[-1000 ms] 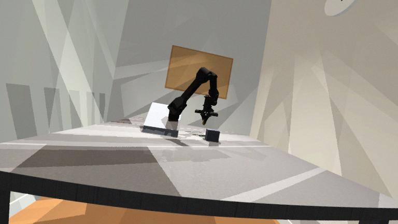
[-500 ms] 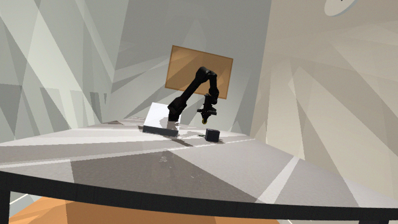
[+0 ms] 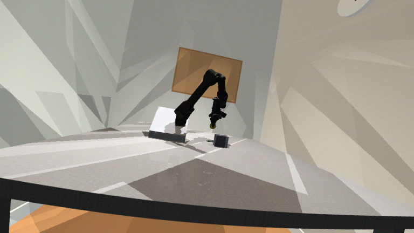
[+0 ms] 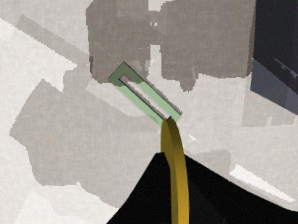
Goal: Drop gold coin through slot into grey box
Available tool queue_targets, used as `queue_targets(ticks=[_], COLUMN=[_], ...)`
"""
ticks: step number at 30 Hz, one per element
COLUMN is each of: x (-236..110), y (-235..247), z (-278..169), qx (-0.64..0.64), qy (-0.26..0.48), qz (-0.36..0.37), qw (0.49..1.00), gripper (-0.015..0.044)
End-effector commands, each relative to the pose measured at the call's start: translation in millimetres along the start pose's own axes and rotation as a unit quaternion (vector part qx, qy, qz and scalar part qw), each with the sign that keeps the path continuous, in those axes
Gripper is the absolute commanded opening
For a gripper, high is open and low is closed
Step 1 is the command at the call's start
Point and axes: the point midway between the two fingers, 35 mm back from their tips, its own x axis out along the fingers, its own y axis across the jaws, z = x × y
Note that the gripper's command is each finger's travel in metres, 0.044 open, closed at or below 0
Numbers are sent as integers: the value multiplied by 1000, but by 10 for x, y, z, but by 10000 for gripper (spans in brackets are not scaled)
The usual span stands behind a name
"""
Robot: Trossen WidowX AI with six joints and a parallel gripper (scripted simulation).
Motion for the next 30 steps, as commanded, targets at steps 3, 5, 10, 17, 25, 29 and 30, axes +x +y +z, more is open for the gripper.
queue_targets(ticks=[3,5,10,17,25,29,30], x=[-3,-7,-14,-20,-22,-22,-21], y=[-37,-79,-185,-338,-519,-613,-637], z=[8,34,98,179,261,297,306], qx=[12,12,11,11,11,11,11], qy=[2,2,2,1,1,1,1], qz=[1,2,3,4,4,4,4], qw=[1000,1000,1000,1000,1000,1000,1000], gripper=[0,0,0,0,0,0,0])
